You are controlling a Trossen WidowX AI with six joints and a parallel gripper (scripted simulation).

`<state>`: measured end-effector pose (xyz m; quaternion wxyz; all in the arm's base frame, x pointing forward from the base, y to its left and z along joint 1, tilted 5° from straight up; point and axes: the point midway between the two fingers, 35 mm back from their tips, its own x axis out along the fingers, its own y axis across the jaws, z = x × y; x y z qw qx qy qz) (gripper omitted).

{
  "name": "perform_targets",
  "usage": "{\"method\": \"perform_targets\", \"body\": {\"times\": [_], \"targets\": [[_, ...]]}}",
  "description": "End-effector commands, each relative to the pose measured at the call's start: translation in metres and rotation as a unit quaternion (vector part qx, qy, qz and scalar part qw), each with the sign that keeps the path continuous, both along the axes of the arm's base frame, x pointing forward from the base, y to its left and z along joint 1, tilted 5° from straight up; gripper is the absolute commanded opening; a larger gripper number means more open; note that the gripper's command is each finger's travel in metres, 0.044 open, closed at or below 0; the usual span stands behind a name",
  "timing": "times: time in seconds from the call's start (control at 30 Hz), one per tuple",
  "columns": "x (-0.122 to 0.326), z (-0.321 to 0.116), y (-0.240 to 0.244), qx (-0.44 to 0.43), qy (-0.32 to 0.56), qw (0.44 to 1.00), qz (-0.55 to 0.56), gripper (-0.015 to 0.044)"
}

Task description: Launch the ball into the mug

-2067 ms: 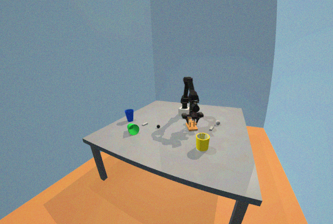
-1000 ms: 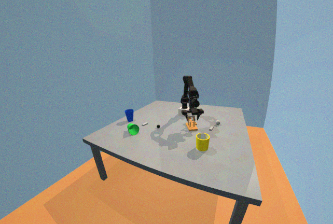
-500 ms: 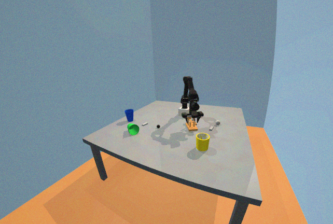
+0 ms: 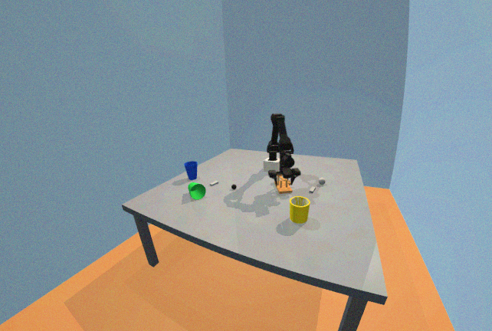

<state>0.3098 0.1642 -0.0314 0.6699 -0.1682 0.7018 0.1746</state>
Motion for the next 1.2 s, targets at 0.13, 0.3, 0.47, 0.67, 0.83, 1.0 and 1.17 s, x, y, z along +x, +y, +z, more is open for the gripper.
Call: {"method": "perform_targets", "body": {"times": [0.13,0.3,0.47,0.67,0.83,1.0,1.17], "targets": [[0.000,0.000,0.000,0.000,0.000,1.000,0.000,0.0309],[0.000,0.000,0.000,0.000,0.000,1.000,0.000,0.0177],[0.000,0.000,0.000,0.000,0.000,1.000,0.000,0.0105],[0.002,0.039,0.001,0.000,0.000,1.000,0.000,0.0000],[0.002,0.050,0.000,0.000,0.000,1.000,0.000,0.0000],[0.003,0.044,0.001,0.001,0.000,1.000,0.001,0.0000],[0.003,0.036,0.002,0.001,0.000,1.000,0.001,0.0000]]}}
